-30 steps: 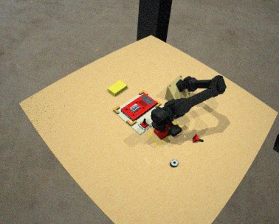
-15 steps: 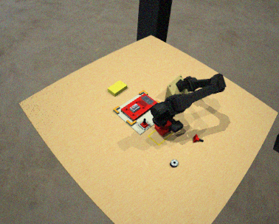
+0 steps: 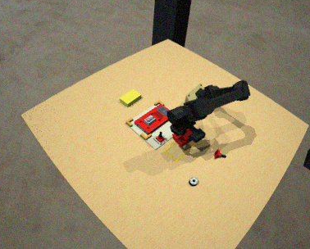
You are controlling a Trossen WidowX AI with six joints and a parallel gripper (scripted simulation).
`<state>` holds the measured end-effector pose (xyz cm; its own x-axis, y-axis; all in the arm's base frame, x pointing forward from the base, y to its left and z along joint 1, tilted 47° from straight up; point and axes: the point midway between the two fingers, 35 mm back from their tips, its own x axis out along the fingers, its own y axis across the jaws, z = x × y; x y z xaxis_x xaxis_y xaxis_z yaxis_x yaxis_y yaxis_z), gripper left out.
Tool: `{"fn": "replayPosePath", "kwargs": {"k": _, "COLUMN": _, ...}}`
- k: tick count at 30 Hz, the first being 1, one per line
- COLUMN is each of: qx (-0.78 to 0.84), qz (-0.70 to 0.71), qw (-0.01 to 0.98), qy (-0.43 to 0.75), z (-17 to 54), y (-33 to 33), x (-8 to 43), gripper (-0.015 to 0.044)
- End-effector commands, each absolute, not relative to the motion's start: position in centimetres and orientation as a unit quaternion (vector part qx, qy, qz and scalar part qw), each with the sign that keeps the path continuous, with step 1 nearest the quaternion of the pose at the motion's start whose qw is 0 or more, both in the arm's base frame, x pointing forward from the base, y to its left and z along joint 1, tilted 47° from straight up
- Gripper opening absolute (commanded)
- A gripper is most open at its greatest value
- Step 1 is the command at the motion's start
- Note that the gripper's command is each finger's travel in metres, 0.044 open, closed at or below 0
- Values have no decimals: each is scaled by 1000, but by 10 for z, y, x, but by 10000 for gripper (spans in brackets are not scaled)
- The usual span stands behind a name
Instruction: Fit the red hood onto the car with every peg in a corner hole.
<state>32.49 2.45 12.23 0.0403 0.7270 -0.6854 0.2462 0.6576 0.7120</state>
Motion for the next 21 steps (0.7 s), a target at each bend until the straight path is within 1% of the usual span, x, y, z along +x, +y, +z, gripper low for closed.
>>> {"fn": "replayPosePath", "kwargs": {"k": 1, "qx": 363, "qz": 192, "qw": 625, "qy": 664, "z": 128, "y": 17, "x": 326, "gripper": 0}}
{"fn": "replayPosePath", "kwargs": {"k": 9, "qx": 363, "qz": 192, "qw": 625, "qy": 664, "z": 134, "y": 10, "x": 325, "gripper": 0}}
{"fn": "replayPosePath", "kwargs": {"k": 11, "qx": 365, "qz": 193, "qw": 622, "qy": 665, "z": 130, "y": 13, "x": 325, "gripper": 0}}
{"fn": "replayPosePath", "kwargs": {"k": 21, "qx": 353, "qz": 197, "qw": 631, "qy": 662, "z": 104, "y": -17, "x": 333, "gripper": 0}}
